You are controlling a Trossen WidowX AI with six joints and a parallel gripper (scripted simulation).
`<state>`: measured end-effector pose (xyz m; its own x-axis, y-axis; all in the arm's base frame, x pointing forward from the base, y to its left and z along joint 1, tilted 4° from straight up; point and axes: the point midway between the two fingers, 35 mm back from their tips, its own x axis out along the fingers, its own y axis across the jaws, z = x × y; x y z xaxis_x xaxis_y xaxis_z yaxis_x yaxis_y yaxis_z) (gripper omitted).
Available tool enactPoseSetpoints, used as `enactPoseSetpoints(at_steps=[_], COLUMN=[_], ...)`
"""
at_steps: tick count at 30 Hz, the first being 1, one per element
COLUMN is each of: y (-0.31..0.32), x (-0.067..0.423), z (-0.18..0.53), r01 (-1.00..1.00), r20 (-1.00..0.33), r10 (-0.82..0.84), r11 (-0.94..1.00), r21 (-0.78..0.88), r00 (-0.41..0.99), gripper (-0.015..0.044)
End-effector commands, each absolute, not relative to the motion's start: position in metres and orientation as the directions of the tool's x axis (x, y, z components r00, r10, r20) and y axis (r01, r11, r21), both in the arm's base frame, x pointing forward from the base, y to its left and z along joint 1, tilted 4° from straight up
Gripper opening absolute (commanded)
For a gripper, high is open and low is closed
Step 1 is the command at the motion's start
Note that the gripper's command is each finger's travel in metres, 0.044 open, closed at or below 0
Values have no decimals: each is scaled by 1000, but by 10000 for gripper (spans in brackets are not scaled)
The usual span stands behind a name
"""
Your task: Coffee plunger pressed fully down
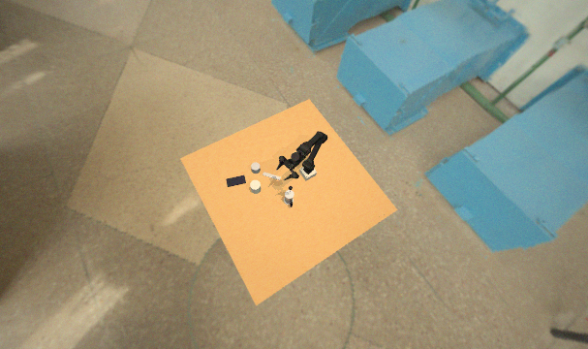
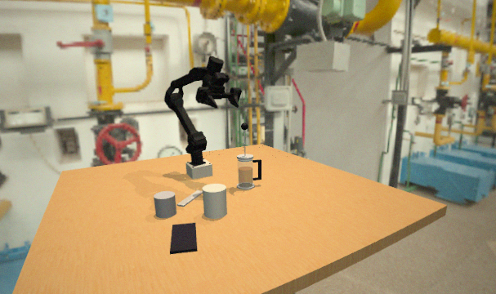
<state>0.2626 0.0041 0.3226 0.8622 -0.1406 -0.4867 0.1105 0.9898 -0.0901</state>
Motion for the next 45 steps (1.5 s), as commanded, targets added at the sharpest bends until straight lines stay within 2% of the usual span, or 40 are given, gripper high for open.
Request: enactPoseSetpoints(at_steps=[1,3,6,11,18,45], y=[57,75,79,79,77,83], x=[236,223,220,221,220,248], z=[314,310,309,299,250,235], r01=[-146,-248,-281,-280,-262,-257], r20=[-479,-478,-477,-476,-475,-473], r10=[93,187,218,217,201,197], r11=[987,966,957,958,963,964], r21=[-74,-67,-65,-65,-64,-64], r00=[873,858,852,852,856,858], gripper=[440,440,440,440,440,440])
